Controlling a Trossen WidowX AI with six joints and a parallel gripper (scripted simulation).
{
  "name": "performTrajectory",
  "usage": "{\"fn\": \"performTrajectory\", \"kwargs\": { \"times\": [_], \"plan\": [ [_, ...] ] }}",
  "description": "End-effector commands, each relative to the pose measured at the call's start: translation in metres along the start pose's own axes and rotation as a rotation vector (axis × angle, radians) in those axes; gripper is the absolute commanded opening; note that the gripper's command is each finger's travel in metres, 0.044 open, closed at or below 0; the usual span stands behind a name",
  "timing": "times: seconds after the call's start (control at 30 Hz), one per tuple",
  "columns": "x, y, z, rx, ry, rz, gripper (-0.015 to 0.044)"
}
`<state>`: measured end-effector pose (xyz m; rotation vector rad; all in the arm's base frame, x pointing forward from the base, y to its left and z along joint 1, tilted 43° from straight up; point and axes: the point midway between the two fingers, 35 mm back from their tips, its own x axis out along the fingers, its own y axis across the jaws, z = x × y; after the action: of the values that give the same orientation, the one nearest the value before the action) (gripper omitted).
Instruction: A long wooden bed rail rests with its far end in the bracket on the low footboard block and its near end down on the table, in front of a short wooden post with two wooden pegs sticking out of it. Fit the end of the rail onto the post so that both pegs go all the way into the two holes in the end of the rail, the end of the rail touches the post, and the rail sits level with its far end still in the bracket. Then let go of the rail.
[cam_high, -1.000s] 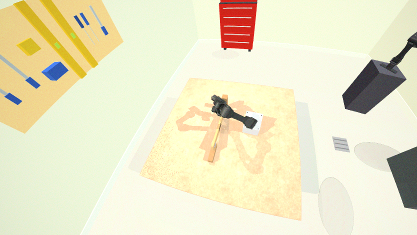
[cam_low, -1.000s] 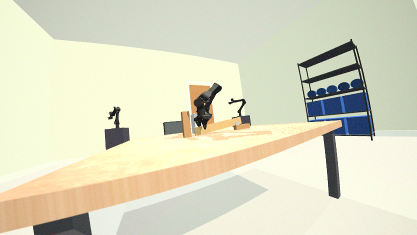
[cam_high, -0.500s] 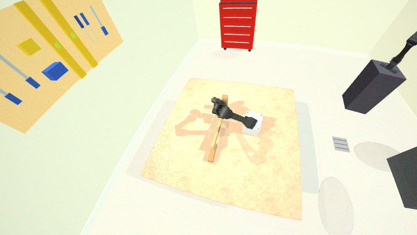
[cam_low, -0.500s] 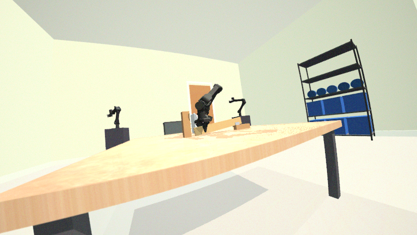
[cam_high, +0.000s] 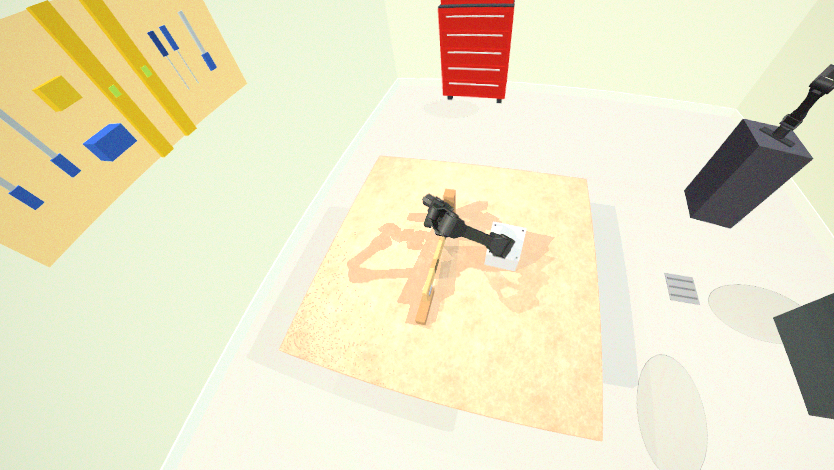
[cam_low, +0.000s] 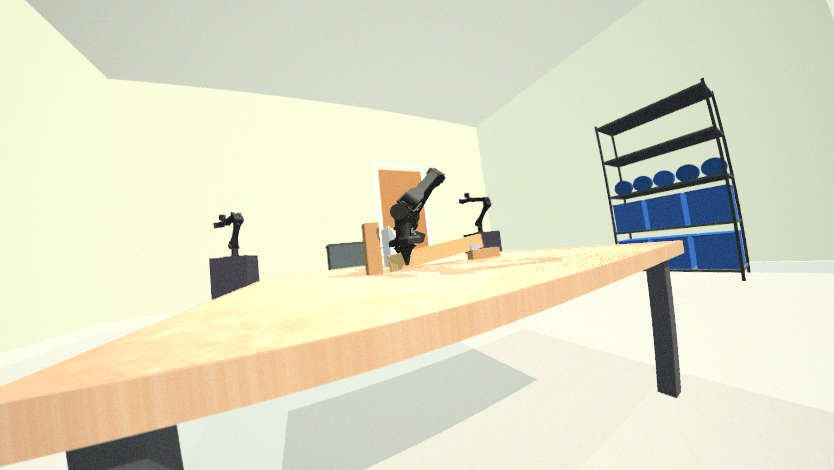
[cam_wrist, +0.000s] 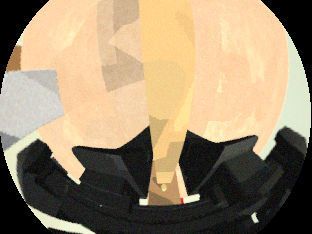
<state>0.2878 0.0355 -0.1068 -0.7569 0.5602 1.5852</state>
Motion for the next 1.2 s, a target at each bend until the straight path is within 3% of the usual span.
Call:
{"fn": "performTrajectory", "kwargs": {
  "times": [0.0, 0.1, 1.17],
  "plan": [
    [0.0, 0.0, 0.001, 0.003, -0.004, -0.001, 0.0039],
    [0.0, 0.0, 0.001, 0.003, -0.004, -0.001, 0.0],
    [-0.011, -0.001, 0.0, 0.003, -0.004, -0.001, 0.0]
  ]
}}
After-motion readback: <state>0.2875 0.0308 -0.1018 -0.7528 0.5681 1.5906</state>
